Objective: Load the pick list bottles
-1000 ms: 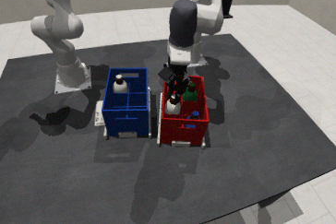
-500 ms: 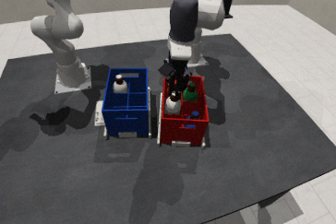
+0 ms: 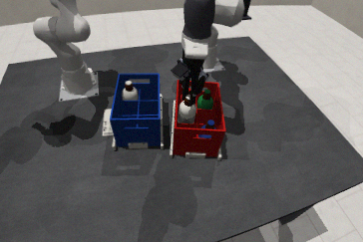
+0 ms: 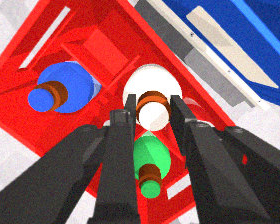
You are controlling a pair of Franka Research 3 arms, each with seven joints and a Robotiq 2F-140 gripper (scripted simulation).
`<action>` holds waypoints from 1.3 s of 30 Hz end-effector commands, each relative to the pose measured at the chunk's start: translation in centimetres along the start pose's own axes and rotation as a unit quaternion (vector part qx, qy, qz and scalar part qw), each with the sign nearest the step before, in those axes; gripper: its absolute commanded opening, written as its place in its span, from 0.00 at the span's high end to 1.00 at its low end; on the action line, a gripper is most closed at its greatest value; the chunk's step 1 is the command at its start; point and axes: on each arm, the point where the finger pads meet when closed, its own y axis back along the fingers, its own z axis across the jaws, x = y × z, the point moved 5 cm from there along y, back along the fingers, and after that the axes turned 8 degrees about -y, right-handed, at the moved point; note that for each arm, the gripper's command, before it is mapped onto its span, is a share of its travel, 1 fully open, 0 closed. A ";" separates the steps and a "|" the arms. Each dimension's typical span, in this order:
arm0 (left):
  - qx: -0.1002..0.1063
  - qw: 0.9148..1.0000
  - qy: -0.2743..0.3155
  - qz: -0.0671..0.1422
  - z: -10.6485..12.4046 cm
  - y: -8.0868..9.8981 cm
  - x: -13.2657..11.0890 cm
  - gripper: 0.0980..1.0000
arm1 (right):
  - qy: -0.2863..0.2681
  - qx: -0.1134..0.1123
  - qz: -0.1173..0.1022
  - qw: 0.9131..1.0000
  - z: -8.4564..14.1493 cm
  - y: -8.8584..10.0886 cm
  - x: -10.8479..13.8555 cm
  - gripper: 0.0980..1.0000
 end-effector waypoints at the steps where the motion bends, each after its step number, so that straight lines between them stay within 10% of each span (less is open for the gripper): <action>1: 0.001 1.000 -0.002 0.002 0.0 1.1 0.0 1.00 | -0.002 0.000 0.002 1.000 0.0 0.0 0.1 0.00; 39: 0.001 1.000 -0.002 0.002 0.0 6.8 0.0 1.00 | -0.002 0.000 0.002 1.000 0.0 0.0 0.1 0.00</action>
